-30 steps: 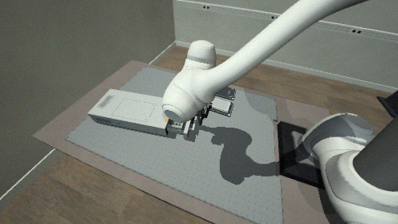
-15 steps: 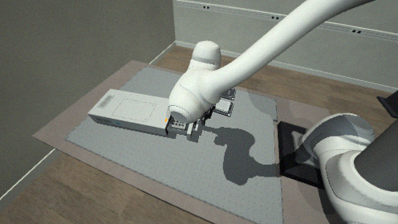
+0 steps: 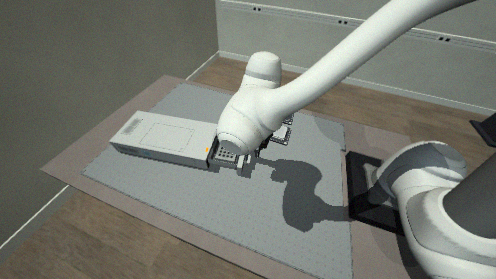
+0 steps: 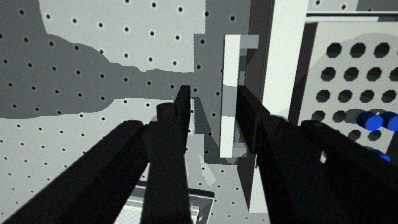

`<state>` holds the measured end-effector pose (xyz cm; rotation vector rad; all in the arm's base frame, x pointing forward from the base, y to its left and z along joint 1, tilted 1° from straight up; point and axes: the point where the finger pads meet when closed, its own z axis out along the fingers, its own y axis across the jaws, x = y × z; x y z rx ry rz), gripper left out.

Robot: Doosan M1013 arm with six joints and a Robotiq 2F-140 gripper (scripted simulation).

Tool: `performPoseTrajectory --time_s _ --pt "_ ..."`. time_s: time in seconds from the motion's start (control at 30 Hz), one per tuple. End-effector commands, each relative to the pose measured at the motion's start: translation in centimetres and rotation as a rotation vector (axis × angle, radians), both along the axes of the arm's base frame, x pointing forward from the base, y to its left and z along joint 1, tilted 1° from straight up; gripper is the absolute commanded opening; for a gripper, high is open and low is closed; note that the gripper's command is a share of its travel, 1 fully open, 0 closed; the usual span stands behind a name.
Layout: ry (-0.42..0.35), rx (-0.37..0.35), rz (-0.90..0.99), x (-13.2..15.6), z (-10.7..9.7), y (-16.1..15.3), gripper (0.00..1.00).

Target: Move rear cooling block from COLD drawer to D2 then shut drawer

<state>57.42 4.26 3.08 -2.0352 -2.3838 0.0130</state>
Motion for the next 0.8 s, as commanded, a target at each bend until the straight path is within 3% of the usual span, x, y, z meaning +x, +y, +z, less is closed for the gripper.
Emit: performPoseTrajectory --time_s 0.0,0.77 --pt "-0.001 0.002 -0.001 -0.6 0.0 -0.2 0.34" --pt "-0.001 0.001 -0.001 -2.9 0.1 -0.6 0.34"
